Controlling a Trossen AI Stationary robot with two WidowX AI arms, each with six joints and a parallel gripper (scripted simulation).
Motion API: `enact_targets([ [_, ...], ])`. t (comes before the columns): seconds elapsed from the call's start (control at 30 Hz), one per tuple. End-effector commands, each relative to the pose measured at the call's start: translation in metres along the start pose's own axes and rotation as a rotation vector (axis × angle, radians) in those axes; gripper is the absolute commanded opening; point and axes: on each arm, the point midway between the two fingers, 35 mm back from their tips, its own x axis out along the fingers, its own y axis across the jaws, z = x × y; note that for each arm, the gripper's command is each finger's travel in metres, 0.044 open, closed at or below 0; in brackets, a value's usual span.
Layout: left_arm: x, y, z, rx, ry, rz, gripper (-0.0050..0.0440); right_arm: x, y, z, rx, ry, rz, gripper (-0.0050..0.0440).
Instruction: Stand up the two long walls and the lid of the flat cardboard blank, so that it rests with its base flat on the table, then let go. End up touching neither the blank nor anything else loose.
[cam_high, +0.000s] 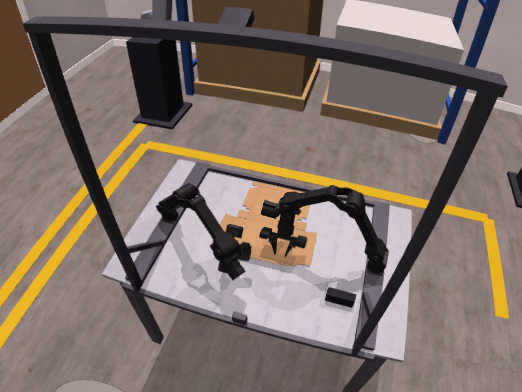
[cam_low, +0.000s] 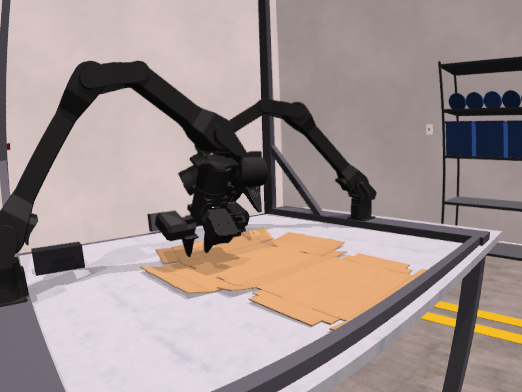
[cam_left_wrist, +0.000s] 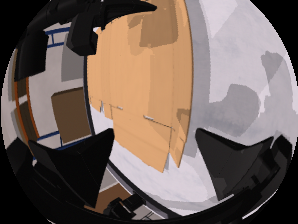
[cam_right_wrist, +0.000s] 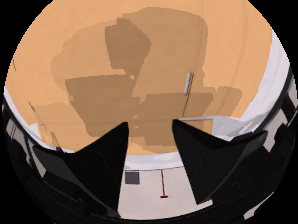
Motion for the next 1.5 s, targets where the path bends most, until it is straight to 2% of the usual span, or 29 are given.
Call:
enact_targets([
  [0.0, -0.007, 0.005, 0.003, -0.016, -0.02, -0.015, 0.0399, -0.001, 0.002, 0.0, -0.01, -0.002, 0.02, 0.0195],
  [0.73, -0.007, 0.005, 0.003, -0.016, -0.02, -0.015, 0.0399, 0.023, -0.007, 0.015, -0.007, -0.003, 0.015, 0.0195],
  [1.47, -0.007, 0.005, 0.003, -0.016, -0.02, -0.015, 0.0399, 0.02, -0.007, 0.011, -0.012, -0.002, 0.024, 0.0195],
])
